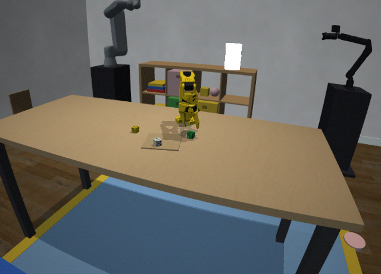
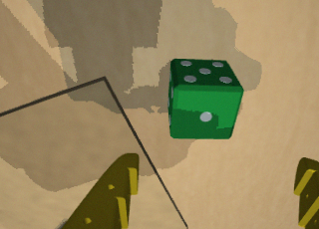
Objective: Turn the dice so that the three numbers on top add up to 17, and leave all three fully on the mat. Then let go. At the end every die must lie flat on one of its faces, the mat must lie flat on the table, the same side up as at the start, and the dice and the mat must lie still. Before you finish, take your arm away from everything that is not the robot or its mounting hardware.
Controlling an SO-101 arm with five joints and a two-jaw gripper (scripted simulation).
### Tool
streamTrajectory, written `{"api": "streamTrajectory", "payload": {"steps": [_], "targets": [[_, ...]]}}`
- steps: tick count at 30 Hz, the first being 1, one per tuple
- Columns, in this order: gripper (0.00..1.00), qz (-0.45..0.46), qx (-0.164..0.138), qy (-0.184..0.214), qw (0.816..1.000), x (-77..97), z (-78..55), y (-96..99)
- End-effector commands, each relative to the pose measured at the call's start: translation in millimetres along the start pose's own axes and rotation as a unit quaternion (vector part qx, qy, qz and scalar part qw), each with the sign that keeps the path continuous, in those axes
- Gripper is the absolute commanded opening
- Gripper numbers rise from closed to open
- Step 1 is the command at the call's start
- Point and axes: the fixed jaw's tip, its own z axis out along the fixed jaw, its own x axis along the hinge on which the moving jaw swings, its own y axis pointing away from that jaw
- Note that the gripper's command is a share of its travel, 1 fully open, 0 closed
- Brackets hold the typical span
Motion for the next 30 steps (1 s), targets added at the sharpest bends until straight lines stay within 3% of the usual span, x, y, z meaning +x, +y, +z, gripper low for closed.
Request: {"api": "streamTrajectory", "payload": {"steps": [1,12,30], "targets": [[0.31,-0.010,0.006,0.010,1.000,2.2,2.9,-3.5],[0.31,-0.010,0.006,0.010,1.000,2.0,22.4,-3.4],[0.31,-0.010,0.006,0.010,1.000,1.0,31.6,-2.9]]}}
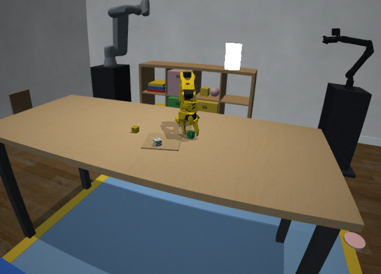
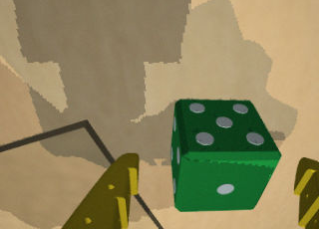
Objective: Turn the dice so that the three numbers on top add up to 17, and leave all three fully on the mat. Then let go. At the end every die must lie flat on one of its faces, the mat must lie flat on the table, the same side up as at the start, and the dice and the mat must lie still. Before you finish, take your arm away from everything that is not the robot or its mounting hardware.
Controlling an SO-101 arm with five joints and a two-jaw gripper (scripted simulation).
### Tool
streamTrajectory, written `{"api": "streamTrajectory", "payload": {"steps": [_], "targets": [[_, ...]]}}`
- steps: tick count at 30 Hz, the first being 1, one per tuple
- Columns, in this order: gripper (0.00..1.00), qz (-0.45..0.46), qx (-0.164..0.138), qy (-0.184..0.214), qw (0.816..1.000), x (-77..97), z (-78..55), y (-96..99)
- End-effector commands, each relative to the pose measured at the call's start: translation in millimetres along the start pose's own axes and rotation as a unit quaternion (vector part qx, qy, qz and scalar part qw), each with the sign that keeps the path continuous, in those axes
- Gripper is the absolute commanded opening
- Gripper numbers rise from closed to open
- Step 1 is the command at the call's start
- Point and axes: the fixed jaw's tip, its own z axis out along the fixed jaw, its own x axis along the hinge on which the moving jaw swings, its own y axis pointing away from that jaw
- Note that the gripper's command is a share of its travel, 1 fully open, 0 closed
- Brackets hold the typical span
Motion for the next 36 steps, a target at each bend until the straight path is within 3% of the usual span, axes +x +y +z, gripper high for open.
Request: {"api": "streamTrajectory", "payload": {"steps": [1,18,36], "targets": [[0.31,-0.010,0.004,0.005,1.000,0.7,-0.9,-2.7],[0.28,-0.010,0.004,0.005,1.000,0.7,-0.9,-5.0],[0.16,-0.010,0.005,0.005,1.000,0.5,-1.0,-11.9]]}}
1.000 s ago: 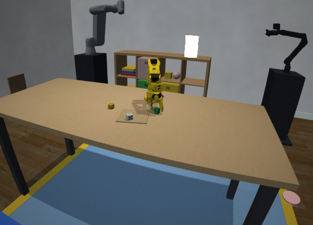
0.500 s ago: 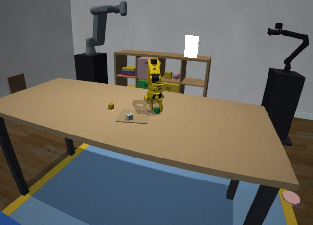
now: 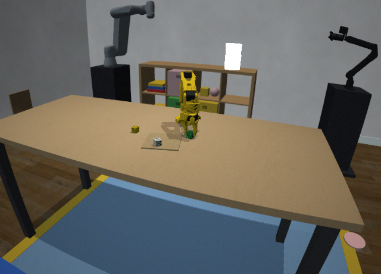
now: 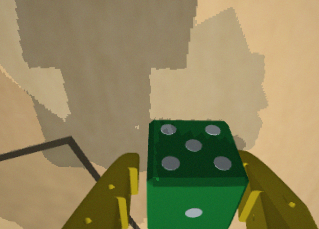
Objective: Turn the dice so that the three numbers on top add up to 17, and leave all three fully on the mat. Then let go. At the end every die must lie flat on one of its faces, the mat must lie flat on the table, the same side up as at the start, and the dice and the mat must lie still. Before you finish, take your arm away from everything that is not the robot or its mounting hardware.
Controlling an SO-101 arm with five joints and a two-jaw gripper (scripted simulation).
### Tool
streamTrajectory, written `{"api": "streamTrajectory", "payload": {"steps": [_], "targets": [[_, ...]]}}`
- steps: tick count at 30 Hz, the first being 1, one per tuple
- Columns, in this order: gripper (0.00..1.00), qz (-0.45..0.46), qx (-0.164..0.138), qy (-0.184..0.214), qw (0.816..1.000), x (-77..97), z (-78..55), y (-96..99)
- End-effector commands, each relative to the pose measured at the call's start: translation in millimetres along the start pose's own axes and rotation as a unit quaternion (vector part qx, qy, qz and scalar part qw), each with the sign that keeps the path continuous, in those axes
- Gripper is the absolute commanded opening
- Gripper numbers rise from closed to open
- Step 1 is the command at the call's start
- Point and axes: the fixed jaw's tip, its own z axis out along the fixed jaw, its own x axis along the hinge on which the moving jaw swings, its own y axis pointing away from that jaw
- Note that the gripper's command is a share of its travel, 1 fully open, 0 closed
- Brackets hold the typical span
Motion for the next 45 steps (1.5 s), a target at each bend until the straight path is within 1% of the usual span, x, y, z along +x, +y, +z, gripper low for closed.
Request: {"api": "streamTrajectory", "payload": {"steps": [1,8,18,21,28,36,40,45], "targets": [[0.15,-0.001,0.011,0.016,1.000,5.5,-4.6,-6.5],[0.13,-0.001,0.011,0.016,1.000,5.5,-4.6,-7.9],[0.12,-0.001,0.011,0.016,1.000,5.5,-4.6,-8.2],[0.10,-0.001,0.011,0.016,1.000,5.5,-4.6,-8.2],[0.01,-0.001,0.011,0.016,1.000,5.5,-4.6,-8.2],[0.00,-0.001,0.011,0.016,1.000,5.5,-5.0,-8.2],[0.00,-0.001,0.011,0.016,1.000,6.0,-8.8,-8.3],[0.00,-0.001,0.011,0.016,1.000,6.9,-20.1,-8.3]]}}
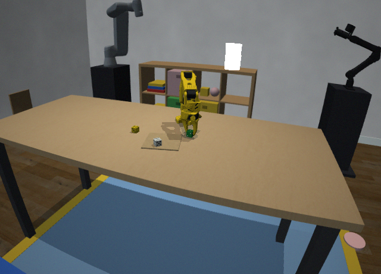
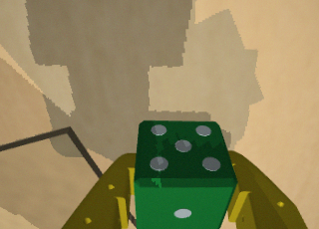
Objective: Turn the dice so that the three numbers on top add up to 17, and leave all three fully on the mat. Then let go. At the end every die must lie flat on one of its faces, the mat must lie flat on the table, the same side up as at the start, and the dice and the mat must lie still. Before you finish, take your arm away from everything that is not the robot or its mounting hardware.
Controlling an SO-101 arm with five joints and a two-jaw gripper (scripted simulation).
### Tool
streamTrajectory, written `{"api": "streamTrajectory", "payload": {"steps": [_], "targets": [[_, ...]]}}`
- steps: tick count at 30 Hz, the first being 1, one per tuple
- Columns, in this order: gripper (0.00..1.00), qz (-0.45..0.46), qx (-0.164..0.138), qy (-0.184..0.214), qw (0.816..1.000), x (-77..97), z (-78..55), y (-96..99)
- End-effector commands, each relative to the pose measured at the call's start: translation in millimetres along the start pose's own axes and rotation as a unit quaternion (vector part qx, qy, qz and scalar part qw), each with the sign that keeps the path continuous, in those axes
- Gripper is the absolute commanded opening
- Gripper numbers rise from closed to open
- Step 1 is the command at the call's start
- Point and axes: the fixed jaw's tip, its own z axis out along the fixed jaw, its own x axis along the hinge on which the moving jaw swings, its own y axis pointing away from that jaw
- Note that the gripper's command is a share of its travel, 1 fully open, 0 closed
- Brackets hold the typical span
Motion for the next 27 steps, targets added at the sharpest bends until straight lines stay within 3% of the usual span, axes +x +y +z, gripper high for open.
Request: {"api": "streamTrajectory", "payload": {"steps": [1,14,27], "targets": [[0.00,-0.001,0.015,0.023,1.000,6.9,-17.7,-5.9],[0.00,-0.001,0.015,0.023,1.000,4.5,-46.2,-3.1],[0.00,0.003,0.015,0.023,1.000,3.9,-49.1,-3.0]]}}
